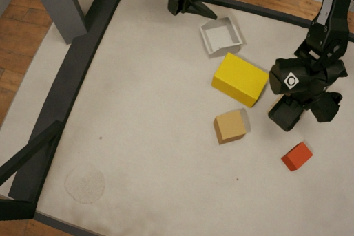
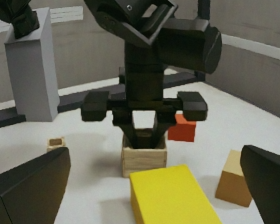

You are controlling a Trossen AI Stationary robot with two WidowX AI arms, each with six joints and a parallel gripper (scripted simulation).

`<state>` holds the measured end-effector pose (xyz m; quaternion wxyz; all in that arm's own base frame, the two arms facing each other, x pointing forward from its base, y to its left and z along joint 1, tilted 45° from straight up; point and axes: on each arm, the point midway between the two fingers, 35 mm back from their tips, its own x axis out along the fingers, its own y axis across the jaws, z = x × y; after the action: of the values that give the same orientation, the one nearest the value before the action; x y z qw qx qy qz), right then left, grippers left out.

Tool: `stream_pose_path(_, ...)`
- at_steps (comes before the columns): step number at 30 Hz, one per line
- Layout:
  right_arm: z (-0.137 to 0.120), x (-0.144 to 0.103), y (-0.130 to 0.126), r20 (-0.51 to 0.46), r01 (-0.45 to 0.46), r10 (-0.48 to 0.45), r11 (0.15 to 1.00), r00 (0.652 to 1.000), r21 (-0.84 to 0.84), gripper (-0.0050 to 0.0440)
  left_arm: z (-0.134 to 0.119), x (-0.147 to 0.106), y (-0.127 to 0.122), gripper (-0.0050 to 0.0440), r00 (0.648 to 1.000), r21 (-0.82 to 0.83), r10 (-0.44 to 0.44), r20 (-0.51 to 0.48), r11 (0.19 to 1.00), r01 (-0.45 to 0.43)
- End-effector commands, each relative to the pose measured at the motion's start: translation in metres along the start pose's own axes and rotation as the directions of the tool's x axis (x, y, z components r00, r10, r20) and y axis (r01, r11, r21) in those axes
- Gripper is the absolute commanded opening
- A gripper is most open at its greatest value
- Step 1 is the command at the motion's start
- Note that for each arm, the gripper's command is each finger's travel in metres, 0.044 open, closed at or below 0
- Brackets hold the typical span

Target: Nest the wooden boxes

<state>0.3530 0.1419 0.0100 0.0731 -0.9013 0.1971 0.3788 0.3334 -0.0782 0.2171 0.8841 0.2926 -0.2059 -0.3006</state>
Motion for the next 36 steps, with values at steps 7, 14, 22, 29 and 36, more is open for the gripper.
stream_pose_path(7,-0.0022,-0.0035,-0.0024,-0.007,0.014,-0.014,1.0,1.0,0.006,0.0187,-0.0006,-0.0007,0.0004,0.04,1.0,0.0,0.001,-0.001,1.0,-0.001)
stream_pose_path(14,-0.0046,-0.0033,-0.0025,-0.009,0.012,-0.012,1.0,1.0,0.011,0.0095,-0.0006,-0.0007,0.0004,0.04,1.0,0.0,0.001,-0.001,1.0,-0.001)
stream_pose_path(22,-0.0046,-0.0033,-0.0025,-0.009,0.012,-0.012,1.0,1.0,0.011,0.0055,-0.0006,-0.0007,0.0004,0.04,1.0,0.0,0.001,-0.001,1.0,-0.001)
stream_pose_path(29,-0.0046,-0.0033,-0.0025,-0.009,0.012,-0.012,1.0,1.0,0.011,0.0009,-0.0006,-0.0007,0.0004,0.04,1.0,0.0,0.001,-0.001,1.0,-0.001)
stream_pose_path(36,-0.0046,-0.0033,-0.0025,-0.009,0.012,-0.012,1.0,1.0,0.011,0.0,-0.0006,-0.0007,0.0004,0.04,1.0,0.0,0.001,-0.001,1.0,-0.001)
